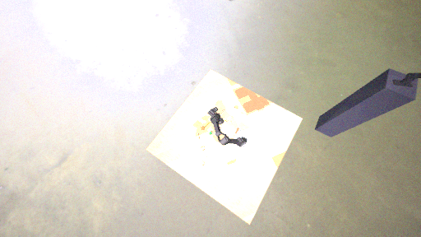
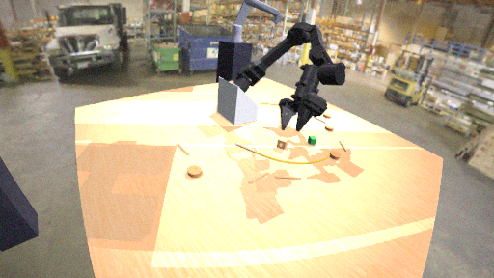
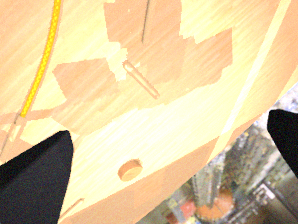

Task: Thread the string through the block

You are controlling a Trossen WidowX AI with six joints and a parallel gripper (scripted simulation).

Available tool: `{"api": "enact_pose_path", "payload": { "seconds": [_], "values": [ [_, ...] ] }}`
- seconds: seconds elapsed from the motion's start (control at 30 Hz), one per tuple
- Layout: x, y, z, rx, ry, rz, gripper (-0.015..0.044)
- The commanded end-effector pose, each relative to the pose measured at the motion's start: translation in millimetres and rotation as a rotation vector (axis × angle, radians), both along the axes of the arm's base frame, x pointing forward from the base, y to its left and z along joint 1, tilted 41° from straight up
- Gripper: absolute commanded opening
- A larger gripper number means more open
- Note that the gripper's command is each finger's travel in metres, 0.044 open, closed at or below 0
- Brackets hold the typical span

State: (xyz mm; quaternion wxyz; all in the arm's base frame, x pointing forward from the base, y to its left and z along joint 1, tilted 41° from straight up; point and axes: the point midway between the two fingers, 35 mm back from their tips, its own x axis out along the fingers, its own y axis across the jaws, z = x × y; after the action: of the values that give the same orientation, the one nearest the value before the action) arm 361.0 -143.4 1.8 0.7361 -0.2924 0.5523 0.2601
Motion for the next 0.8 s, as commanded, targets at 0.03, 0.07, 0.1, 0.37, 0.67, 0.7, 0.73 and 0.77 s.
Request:
{"api": "enact_pose_path", "payload": {
  "seconds": [0.03, 0.07, 0.1, 0.37, 0.67, 0.7, 0.73, 0.77],
  "values": [
    [-43, 83, -6, 0.423, -0.087, 0.56, 0.044],
    [-46, 90, -3, 0.463, -0.115, 0.602, 0.044],
    [-48, 93, -2, 0.483, -0.13, 0.622, 0.044],
    [-48, 94, -2, 0.488, -0.134, 0.627, 0.044],
    [-48, 94, -2, 0.488, -0.134, 0.627, 0.044],
    [-48, 94, -2, 0.488, -0.134, 0.627, 0.044],
    [-48, 94, -2, 0.488, -0.134, 0.627, 0.044],
    [-48, 94, -2, 0.488, -0.134, 0.627, 0.044]
  ]
}}
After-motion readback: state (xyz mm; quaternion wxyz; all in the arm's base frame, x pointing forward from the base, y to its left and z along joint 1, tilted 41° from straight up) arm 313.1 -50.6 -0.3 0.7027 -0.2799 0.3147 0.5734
